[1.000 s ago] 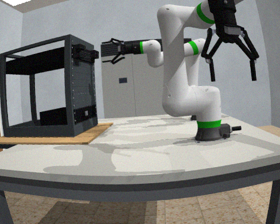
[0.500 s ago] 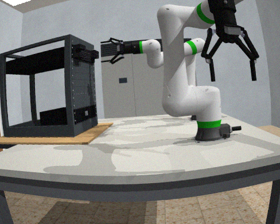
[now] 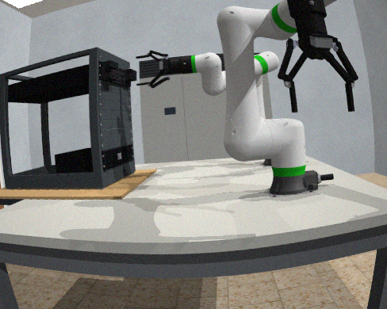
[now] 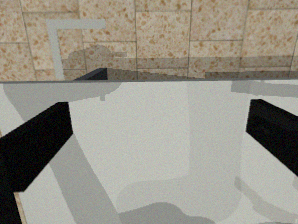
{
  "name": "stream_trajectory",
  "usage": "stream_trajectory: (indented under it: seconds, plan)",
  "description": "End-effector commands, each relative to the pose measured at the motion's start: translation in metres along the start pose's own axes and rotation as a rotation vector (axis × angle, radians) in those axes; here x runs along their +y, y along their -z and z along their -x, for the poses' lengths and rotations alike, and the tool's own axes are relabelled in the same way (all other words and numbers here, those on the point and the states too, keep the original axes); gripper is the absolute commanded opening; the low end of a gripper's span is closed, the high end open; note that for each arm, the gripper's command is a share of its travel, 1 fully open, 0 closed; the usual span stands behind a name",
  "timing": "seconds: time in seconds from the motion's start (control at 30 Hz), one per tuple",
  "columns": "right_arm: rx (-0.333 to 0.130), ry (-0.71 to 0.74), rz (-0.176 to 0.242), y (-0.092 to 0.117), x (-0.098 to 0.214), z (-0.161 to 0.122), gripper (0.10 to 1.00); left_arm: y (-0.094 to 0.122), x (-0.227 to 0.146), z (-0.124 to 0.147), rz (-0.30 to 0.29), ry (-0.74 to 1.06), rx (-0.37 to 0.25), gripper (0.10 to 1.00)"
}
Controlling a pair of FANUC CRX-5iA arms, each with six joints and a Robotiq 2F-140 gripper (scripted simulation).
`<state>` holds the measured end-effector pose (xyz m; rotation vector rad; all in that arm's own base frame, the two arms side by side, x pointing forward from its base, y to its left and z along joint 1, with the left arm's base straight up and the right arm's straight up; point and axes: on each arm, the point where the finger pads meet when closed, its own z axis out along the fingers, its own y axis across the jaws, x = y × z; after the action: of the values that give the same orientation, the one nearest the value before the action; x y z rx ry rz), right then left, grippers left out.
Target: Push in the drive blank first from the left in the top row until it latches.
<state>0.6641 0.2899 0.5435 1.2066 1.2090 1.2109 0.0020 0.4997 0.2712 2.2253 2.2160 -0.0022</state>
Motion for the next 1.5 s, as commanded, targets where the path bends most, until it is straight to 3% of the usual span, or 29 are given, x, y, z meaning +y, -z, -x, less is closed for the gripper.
stream_trajectory:
  seconds: [0.0, 0.1, 0.17, 0.67, 1.13, 1.47]
  plan:
    - [-0.006, -0.001, -0.001, -0.001, 0.001, -0.03, 1.0, 0.001, 0.0, 0.0, 0.0, 0.0, 0.002, 1.0]
    - [-0.006, -0.001, -0.001, -0.001, 0.0, -0.052, 1.0, 0.001, 0.0, 0.0, 0.0, 0.0, 0.002, 1.0]
    - [-0.006, -0.001, -0.001, -0.001, 0.0, -0.052, 1.0, 0.001, 0.0, 0.0, 0.0, 0.0, 0.002, 1.0]
    - [-0.006, -0.001, -0.001, -0.002, -0.004, -0.154, 1.0, 0.001, 0.0, 0.0, 0.0, 0.0, 0.002, 1.0]
    - [-0.005, -0.002, -0.001, -0.002, -0.006, -0.202, 1.0, 0.001, 0.0, 0.0, 0.0, 0.0, 0.002, 1.0]
    - [-0.005, -0.002, -0.001, -0.002, -0.007, -0.216, 1.0, 0.001, 0.0, 0.0, 0.0, 0.0, 0.002, 1.0]
